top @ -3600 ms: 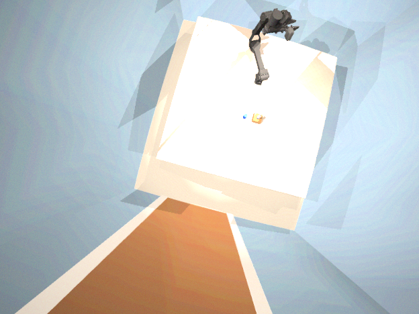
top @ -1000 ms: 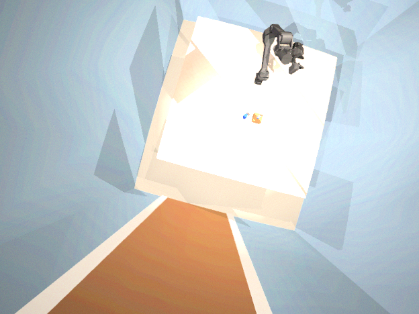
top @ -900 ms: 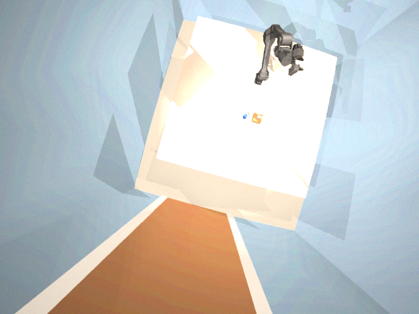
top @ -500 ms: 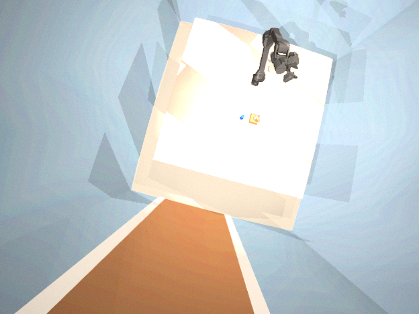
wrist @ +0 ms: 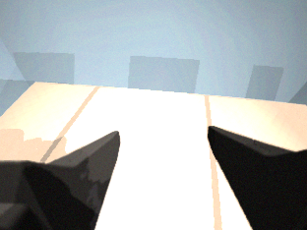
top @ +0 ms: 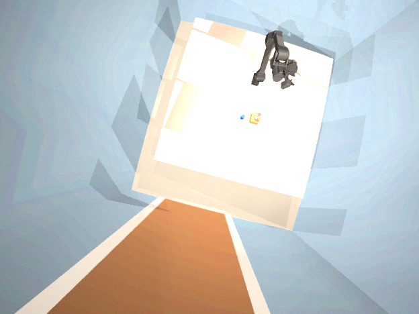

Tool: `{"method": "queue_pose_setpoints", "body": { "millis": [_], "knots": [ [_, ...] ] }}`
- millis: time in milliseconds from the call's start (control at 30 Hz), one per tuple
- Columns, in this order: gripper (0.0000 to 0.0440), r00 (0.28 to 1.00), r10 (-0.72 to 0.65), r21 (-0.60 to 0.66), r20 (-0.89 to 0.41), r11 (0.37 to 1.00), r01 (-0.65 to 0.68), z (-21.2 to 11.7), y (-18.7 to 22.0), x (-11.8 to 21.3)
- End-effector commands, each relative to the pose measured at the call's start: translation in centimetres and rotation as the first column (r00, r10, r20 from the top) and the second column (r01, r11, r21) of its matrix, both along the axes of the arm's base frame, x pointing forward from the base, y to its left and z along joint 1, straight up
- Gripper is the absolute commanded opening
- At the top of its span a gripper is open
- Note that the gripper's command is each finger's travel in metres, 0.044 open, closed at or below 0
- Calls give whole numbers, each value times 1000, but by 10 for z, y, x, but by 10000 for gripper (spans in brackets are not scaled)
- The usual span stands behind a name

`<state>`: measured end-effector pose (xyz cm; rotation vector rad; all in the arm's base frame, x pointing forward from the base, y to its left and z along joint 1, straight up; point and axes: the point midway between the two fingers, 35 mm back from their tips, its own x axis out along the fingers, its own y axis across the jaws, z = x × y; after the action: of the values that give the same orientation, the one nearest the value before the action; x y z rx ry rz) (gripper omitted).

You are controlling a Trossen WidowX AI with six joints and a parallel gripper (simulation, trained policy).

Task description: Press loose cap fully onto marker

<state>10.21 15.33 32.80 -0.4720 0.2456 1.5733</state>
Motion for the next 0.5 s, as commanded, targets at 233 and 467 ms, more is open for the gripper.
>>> {"method": "queue_pose_setpoints", "body": {
  "millis": [233, 467],
  "knots": [
    [324, 1000, -23, -65, 16, 998, 24, -12, -6, 30],
    [325, 999, -35, -104, 22, 994, 37, -21, -12, 49]
  ]
}}
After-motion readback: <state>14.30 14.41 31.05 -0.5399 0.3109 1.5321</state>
